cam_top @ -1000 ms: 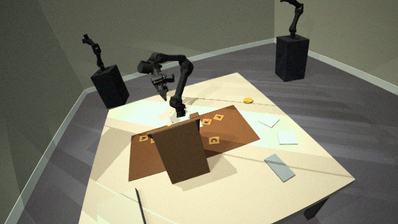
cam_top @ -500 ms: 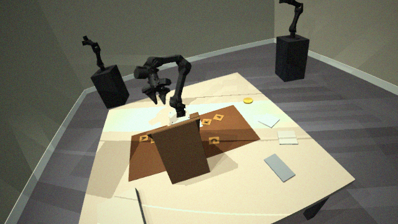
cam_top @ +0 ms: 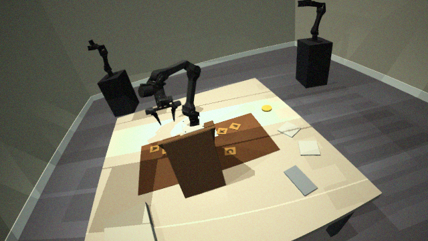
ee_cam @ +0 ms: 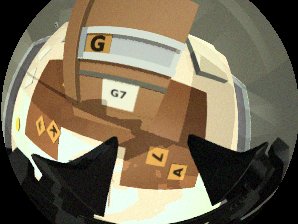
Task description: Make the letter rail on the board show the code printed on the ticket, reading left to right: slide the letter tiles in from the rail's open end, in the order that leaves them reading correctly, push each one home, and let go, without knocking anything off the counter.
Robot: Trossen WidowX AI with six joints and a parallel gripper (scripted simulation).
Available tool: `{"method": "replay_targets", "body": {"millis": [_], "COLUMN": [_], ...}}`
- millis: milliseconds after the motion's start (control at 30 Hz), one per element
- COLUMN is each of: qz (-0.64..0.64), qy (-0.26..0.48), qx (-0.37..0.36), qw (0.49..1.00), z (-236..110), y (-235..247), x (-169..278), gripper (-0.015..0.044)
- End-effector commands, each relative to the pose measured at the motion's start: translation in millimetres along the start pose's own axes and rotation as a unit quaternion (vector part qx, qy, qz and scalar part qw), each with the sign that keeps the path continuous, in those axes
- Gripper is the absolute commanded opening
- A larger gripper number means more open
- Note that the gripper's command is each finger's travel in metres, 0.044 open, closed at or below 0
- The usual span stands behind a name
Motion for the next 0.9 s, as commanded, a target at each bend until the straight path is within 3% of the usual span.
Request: {"method": "replay_targets", "body": {"millis": [0,333,733,867], "qz": [0.363,0.582,0.776,0.78], "qy": [0.113,0.179,0.226,0.226], "qx": [0.0,0.052,0.153,0.156], "qw": [0.925,0.792,0.568,0.563], "z": [54,85,119,120], "y": [-21,-29,-32,-34], "x": [41,70,106,108], "gripper": [0.034,0.034,0.034,0.034]}}
Point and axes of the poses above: the point midway between the two fingers, 35 mm back from their tips, its own z axis out along the fingers, its own y axis across the jaws, x = y × z, the point moved 2 cm from there along -z, back along the fingers, and after that the axes turned 4 degrees about -z, right-handed, at the moved point
